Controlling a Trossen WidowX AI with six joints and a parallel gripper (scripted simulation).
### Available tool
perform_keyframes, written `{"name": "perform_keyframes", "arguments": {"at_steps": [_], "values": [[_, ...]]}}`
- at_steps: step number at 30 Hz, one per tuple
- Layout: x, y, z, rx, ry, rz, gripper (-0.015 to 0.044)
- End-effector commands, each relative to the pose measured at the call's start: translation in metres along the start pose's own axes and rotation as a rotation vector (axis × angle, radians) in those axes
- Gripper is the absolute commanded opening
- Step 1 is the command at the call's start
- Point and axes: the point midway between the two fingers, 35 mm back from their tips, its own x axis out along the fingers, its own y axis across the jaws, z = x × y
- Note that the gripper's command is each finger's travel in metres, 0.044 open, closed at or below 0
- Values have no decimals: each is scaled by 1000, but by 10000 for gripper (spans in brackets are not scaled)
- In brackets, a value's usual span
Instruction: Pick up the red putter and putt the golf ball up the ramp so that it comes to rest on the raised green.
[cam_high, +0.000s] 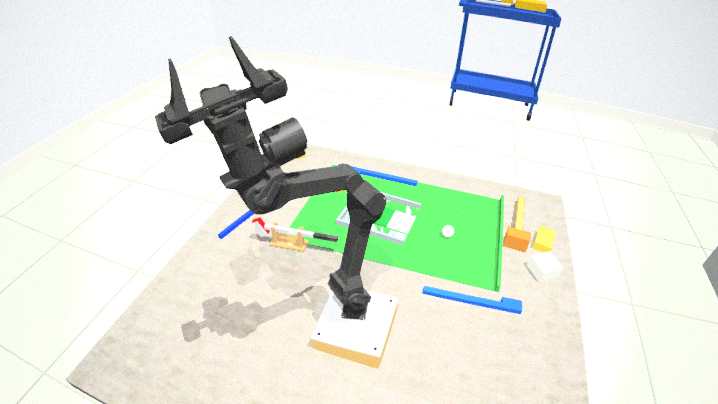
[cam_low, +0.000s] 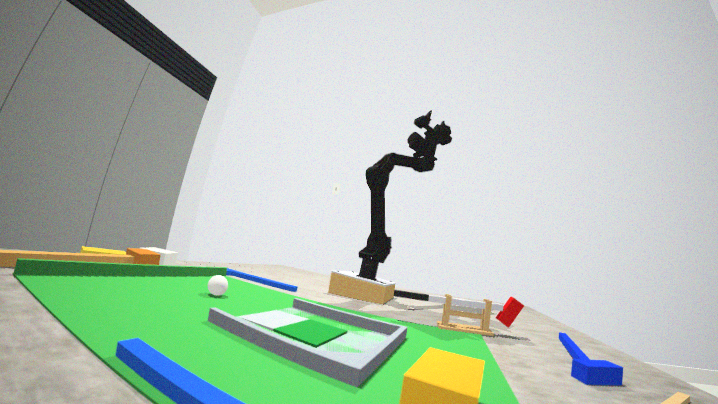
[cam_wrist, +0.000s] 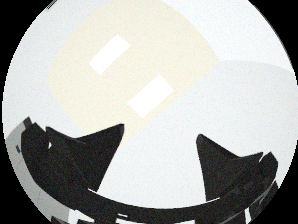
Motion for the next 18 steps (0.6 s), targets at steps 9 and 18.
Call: {"name": "perform_keyframes", "arguments": {"at_steps": [9,18], "values": [[-18,-61,45,-440,23,-231,440],[-55,-110,110,-811,42,-482,440]]}}
